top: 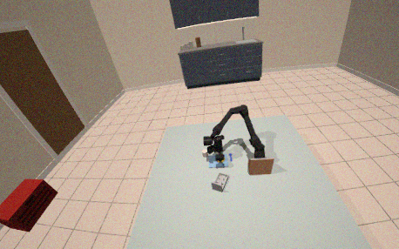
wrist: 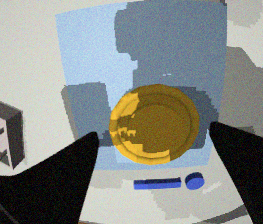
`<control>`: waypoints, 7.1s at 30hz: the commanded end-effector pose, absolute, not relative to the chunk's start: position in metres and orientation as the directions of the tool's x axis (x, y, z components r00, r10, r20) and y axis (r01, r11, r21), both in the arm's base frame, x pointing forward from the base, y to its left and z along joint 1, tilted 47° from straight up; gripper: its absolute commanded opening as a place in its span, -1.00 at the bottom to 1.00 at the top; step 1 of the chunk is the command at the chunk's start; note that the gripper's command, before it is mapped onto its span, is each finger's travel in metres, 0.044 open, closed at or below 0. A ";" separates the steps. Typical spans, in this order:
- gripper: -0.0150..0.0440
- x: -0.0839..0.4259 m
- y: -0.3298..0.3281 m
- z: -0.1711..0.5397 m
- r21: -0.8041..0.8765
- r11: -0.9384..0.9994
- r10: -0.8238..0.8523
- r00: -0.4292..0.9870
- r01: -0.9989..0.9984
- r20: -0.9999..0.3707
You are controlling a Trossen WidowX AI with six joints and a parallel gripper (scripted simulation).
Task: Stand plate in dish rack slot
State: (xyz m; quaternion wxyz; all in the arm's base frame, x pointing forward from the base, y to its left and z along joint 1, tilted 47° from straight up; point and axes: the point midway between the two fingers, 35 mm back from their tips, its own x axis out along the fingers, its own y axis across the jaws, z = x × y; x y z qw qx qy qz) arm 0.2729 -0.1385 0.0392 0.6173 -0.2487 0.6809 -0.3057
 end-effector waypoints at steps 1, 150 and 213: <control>0.86 0.270 -0.143 0.034 -0.726 0.688 -0.718 -0.117 0.029 -0.686; -0.49 0.245 0.002 -0.042 0.140 0.962 0.087 -0.221 -0.235 -0.971; -0.49 0.249 -0.047 -0.043 -0.262 0.399 0.502 0.449 -0.879 -0.739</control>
